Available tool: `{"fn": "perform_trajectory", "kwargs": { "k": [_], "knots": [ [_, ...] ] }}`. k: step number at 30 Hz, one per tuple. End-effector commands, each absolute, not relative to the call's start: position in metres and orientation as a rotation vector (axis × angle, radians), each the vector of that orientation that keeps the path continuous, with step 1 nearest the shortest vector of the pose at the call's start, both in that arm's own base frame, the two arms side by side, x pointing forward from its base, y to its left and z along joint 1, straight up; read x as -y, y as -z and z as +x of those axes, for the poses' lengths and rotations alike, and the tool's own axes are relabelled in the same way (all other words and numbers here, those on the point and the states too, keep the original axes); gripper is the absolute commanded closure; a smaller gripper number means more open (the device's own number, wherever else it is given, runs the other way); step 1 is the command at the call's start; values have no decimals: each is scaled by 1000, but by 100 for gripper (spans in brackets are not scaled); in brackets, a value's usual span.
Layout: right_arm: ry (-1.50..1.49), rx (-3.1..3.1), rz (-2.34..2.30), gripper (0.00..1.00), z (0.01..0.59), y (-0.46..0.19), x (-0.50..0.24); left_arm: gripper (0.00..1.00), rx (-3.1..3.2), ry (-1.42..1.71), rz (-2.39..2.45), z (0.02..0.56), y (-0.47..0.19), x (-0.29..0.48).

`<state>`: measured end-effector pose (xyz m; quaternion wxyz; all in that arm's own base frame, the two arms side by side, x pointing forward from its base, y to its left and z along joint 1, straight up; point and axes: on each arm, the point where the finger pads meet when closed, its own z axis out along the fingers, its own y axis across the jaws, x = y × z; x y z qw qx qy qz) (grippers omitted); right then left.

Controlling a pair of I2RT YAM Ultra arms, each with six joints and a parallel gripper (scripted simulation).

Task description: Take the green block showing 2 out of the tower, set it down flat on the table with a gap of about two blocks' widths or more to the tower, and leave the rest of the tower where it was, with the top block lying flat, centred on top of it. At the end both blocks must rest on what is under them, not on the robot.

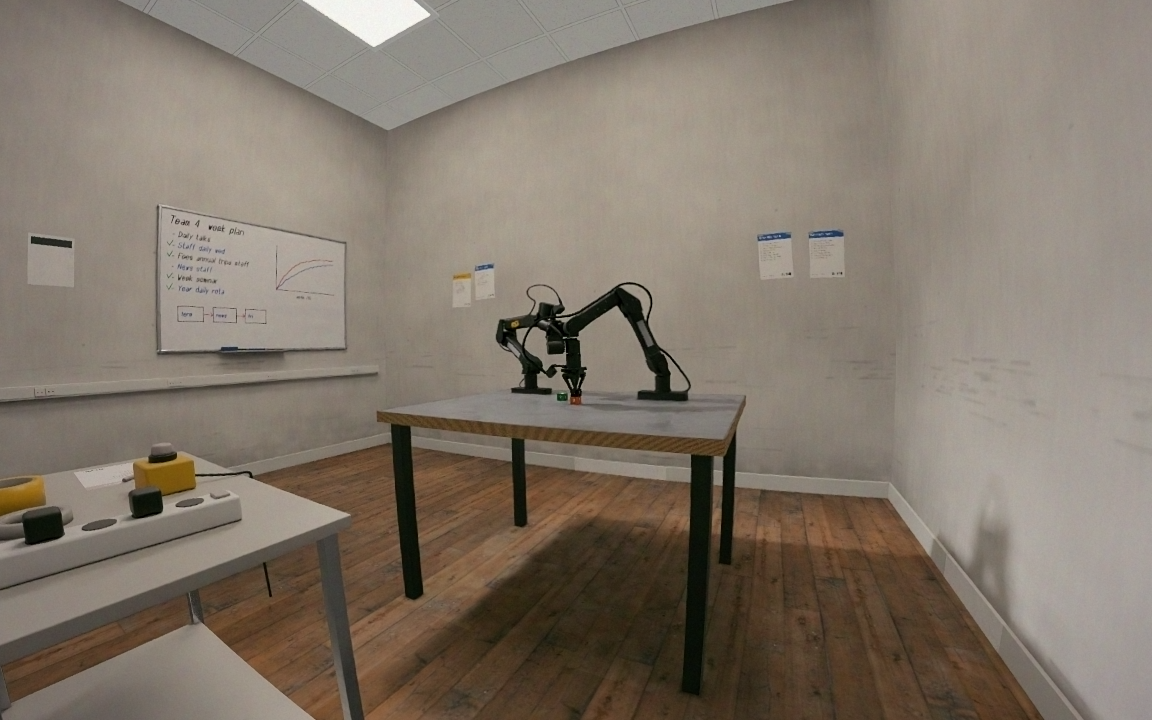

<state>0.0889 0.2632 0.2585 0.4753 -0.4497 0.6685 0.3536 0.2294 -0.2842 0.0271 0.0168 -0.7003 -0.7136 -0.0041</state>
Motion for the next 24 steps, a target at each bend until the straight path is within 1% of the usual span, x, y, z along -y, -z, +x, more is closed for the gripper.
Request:
{"fn": "perform_trajectory", "kwargs": {
  "k": [1,19,20,21,22,24],
  "knots": [
    [-894,-1599,-1071,0,86,-270,-262,73,2229,12,-2187,231,-26,284],
    [-894,-1599,-1071,0,86,-270,-262,73,2235,11,-2191,231,-31,286],
    [-894,-1599,-1071,0,86,-270,-262,62,2235,11,-2191,231,-31,286],
    [-894,-1599,-1071,0,86,-270,-262,57,2235,11,-2191,231,-31,286],
    [-894,-1599,-1071,0,86,-270,-262,46,2235,11,-2191,230,-34,285],
    [-894,-1599,-1071,0,86,-270,-262,44,2251,7,-2207,230,-43,291]
  ]
}}
